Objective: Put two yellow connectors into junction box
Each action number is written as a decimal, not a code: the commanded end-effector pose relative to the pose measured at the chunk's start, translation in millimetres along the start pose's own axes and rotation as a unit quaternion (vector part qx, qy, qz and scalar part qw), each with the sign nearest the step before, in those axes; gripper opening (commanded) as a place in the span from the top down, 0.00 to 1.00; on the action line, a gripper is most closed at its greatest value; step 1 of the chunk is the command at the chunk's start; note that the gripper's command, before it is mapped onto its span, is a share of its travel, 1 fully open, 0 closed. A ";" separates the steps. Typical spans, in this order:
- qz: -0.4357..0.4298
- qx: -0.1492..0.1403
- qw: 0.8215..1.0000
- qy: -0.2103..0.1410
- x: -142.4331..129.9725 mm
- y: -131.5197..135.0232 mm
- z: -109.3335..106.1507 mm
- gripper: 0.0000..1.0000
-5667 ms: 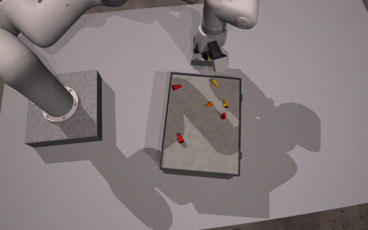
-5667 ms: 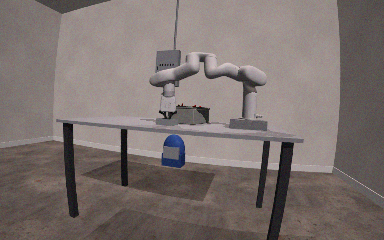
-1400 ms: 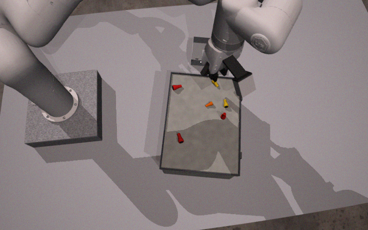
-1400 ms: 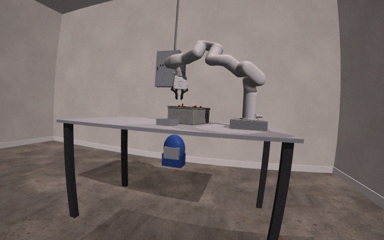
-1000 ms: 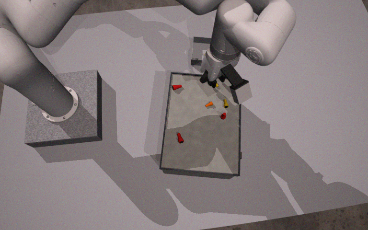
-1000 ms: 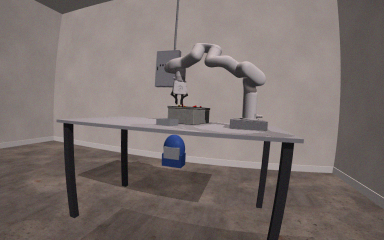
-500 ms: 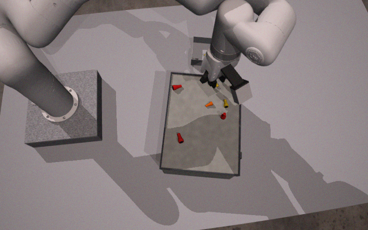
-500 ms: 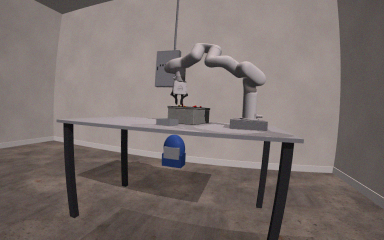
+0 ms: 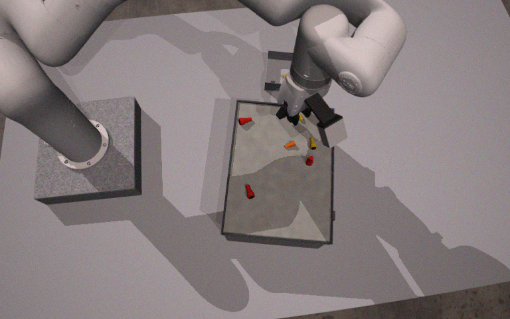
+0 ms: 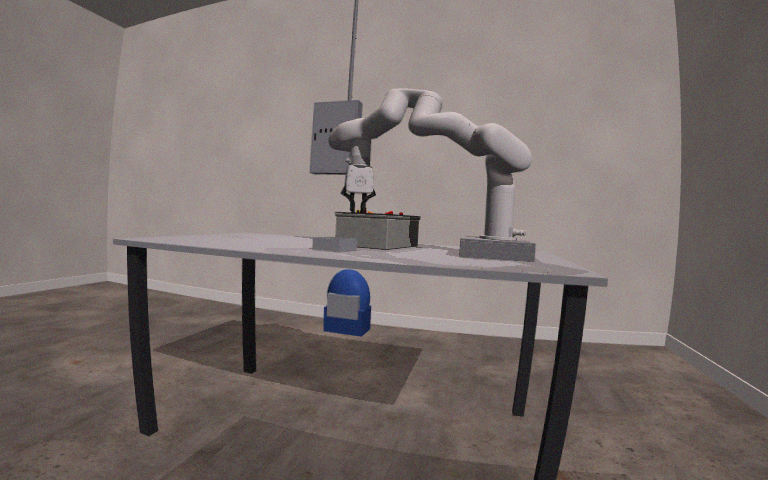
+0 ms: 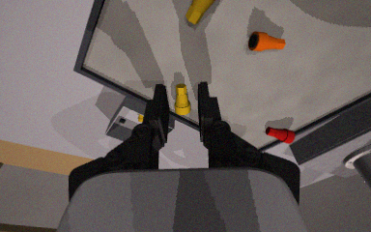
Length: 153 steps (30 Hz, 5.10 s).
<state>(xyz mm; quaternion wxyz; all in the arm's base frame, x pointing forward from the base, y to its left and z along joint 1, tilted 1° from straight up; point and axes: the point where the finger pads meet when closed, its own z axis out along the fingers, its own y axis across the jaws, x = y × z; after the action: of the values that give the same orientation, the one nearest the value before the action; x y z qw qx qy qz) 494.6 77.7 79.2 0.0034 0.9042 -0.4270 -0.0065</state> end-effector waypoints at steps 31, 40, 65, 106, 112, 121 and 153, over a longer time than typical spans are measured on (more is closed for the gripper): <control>0.000 0.002 1.000 0.002 1.0 -0.9 0.8 0.98; 0.000 0.002 1.000 0.002 1.0 -0.9 0.8 0.98; 0.000 0.002 1.000 0.002 0.9 -0.8 -33.2 0.98; 0.000 0.002 1.000 0.002 -52.7 -29.6 -69.1 0.98; 0.000 0.002 1.000 0.002 -106.5 -58.7 -69.1 0.98; 0.000 0.002 1.000 0.002 -157.1 -86.1 -69.0 0.98; 0.000 0.002 1.000 0.002 -178.7 -97.8 -55.7 0.98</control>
<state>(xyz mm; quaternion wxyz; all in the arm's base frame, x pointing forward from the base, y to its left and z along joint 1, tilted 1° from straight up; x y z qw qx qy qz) 457.0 277.7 137.5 0.0036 0.9042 -0.4271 -0.0055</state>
